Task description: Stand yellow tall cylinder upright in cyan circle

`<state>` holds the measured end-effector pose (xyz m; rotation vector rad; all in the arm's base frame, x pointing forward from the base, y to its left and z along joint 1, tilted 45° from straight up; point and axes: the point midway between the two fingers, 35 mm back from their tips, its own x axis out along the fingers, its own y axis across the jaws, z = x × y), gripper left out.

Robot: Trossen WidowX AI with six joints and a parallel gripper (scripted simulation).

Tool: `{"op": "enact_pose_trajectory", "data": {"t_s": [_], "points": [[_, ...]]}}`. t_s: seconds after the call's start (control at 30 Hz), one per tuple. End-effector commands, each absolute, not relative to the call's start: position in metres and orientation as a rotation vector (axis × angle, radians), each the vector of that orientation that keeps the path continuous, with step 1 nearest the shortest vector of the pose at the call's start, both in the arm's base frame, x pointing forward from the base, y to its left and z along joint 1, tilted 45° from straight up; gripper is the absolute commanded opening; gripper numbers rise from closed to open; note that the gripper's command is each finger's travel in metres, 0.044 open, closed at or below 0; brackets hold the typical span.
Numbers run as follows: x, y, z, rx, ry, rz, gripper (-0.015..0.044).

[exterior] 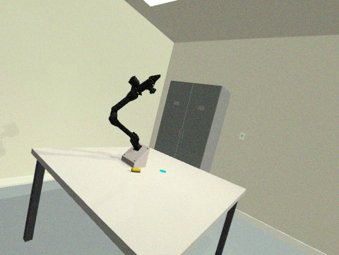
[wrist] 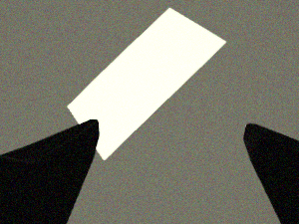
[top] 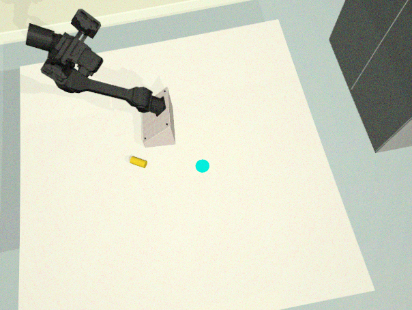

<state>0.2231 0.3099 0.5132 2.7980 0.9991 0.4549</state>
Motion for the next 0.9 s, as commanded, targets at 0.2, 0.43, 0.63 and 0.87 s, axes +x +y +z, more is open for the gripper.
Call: {"op": "enact_pose_trajectory", "data": {"t_s": [0.2,0.43,0.63,0.87], "points": [[0.254,0.294,0.472,2.484,0.744,0.365,0.0309],[0.305,0.259,0.389,1.880,0.498,0.131,0.0309],[0.326,0.227,0.340,1.496,0.446,-0.010,0.0309],[0.341,0.181,0.286,1.039,0.464,-0.161,0.0309]]}}
